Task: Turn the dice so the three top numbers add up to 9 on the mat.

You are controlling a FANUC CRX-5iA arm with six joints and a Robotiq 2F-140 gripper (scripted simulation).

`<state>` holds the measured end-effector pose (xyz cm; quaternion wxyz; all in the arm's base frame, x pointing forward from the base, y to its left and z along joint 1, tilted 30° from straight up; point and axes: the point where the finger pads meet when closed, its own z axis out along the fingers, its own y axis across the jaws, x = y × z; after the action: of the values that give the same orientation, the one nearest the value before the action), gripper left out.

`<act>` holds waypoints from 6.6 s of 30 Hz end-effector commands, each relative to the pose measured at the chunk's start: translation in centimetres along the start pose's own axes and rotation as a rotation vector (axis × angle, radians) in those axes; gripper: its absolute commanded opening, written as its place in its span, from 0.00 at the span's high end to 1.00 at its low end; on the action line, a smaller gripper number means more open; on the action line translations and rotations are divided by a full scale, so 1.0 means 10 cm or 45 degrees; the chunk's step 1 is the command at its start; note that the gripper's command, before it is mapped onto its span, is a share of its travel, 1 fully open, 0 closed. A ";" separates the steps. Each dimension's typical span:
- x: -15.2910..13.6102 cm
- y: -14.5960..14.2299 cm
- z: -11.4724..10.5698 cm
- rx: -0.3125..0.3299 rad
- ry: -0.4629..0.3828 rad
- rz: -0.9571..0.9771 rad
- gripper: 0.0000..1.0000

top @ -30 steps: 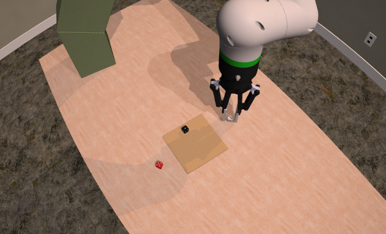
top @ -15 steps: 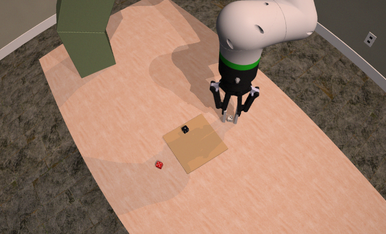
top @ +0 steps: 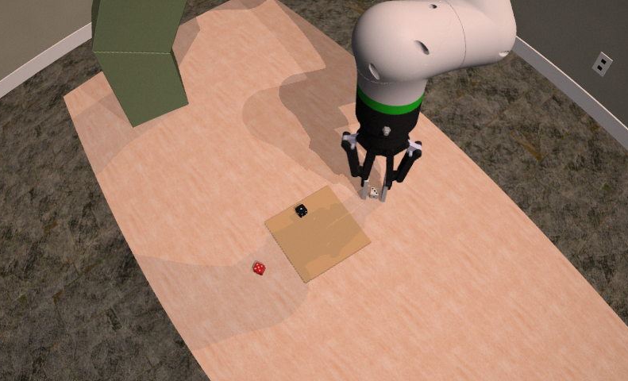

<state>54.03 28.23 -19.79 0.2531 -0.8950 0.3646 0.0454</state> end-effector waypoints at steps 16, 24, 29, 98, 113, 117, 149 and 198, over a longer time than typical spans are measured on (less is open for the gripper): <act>0.00 0.00 0.00 0.000 0.000 0.000 0.81; 0.00 0.00 0.00 0.000 0.000 0.000 0.93; 0.00 0.00 0.00 0.000 0.000 0.000 0.93; 0.39 0.35 -1.01 -0.005 0.002 -0.390 0.93; 0.84 0.83 -1.04 -0.002 0.001 -0.893 0.93; 0.90 0.91 -1.05 -0.001 0.000 -0.969 0.93; 0.92 0.94 -0.66 0.000 0.000 -0.996 0.93; 0.92 0.94 -0.09 0.000 0.000 -0.996 0.93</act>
<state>54.33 16.33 -25.44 0.2514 -0.9663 -0.0041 -0.0546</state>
